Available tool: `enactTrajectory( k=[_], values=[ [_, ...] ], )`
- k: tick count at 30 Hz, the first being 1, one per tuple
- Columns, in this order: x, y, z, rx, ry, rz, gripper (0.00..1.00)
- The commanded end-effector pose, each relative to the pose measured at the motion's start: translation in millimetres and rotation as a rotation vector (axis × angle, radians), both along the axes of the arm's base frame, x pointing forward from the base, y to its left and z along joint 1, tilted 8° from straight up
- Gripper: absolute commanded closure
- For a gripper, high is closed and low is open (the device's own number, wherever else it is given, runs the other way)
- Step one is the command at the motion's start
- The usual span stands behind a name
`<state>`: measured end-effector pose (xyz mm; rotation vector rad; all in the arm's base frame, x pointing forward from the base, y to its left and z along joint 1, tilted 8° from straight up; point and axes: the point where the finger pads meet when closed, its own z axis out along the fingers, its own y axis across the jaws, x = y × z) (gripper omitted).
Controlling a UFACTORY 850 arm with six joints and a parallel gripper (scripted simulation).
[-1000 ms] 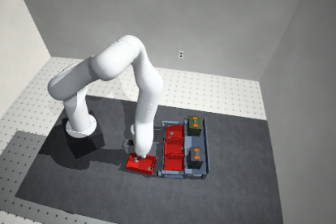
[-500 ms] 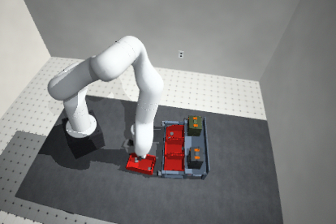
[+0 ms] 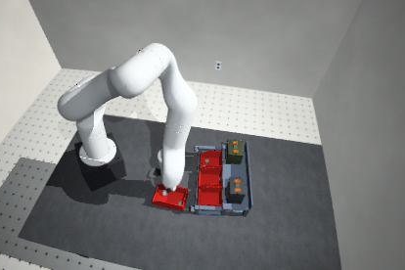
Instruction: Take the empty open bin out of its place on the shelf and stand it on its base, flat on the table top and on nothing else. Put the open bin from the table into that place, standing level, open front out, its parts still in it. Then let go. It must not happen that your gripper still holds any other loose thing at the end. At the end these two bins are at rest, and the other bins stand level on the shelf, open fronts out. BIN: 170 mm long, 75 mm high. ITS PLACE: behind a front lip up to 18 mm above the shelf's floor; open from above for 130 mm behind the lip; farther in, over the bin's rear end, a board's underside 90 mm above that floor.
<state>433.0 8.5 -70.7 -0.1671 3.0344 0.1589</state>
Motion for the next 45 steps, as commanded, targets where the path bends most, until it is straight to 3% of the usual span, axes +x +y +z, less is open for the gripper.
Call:
enactTrajectory(
  k=[1,26,45],
  values=[
    [0.6,-0.1,0.4,0.000,-0.001,0.000,1.00],
    [0.4,-0.4,2.8,0.000,-0.001,0.000,1.00],
    [-4.0,-5.5,49.5,0.000,-0.001,0.000,1.00]
  ],
)
